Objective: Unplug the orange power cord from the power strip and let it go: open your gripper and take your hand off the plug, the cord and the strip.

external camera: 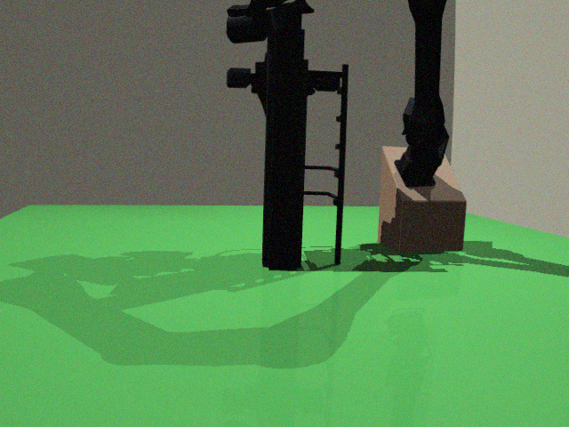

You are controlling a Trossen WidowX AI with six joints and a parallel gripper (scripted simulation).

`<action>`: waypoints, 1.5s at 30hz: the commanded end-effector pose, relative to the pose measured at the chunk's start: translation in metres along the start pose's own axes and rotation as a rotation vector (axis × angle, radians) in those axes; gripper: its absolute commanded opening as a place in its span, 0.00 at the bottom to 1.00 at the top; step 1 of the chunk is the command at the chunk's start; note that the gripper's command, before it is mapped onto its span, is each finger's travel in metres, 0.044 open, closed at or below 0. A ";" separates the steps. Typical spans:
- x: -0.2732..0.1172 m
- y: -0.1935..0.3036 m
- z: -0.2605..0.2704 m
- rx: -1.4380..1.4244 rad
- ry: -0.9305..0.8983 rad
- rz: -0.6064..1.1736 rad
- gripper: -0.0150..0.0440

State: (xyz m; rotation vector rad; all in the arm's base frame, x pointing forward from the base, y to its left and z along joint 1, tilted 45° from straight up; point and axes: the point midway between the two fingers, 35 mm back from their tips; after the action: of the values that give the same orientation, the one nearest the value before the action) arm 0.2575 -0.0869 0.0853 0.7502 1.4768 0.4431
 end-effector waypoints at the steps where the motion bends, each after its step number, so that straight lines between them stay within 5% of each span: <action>1: 0.001 0.002 0.000 0.005 -0.001 0.004 0.53; 11: 0.012 0.002 0.000 0.005 -0.001 0.004 0.53; 14: 0.010 0.001 0.000 0.001 0.001 0.001 0.39; 24: 0.010 0.001 0.000 0.001 0.001 0.001 0.25; 45: 0.008 -0.031 0.000 0.003 -0.001 -0.003 0.25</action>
State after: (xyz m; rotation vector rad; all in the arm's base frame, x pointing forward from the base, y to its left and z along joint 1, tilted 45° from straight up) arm 0.2609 -0.0799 0.0738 0.7717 1.4534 0.4971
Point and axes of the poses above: the point midway between the two fingers, 35 mm back from their tips, its own x axis out along the fingers, its own z axis across the jaws, y = z × x, and after that the axes turned 3 degrees about -x, right-handed
